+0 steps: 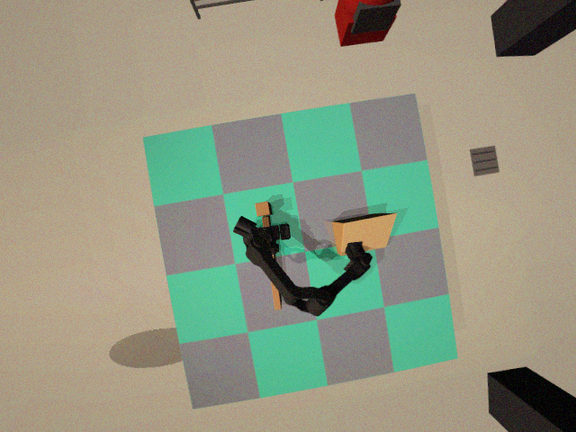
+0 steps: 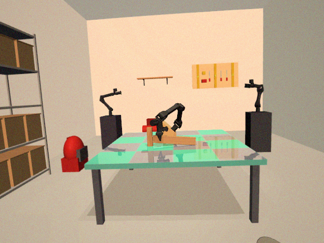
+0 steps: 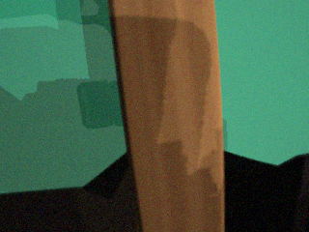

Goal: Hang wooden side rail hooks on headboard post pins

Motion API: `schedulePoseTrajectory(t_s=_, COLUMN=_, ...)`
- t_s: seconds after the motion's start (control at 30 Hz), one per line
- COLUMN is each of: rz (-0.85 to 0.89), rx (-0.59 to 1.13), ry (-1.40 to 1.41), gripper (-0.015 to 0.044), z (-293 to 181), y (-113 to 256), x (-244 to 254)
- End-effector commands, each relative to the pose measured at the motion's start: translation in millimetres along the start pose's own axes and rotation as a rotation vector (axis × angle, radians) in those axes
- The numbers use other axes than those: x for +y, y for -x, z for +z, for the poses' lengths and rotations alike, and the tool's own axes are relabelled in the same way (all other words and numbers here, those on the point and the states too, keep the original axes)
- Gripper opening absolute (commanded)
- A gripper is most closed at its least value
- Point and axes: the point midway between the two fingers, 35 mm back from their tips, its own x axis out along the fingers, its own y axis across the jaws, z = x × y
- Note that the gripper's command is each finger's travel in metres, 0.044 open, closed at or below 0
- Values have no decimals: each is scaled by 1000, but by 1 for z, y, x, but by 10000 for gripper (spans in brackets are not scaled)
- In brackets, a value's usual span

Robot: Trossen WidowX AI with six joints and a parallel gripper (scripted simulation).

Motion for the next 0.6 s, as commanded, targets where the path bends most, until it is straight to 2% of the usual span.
schedulePoseTrajectory(t_s=0.0, rz=-13, rx=11, ry=0, gripper=0, z=-4, y=3, x=-2)
schedulePoseTrajectory(t_s=0.57, rz=-13, rx=11, ry=0, gripper=0, z=-4, y=0, x=-2)
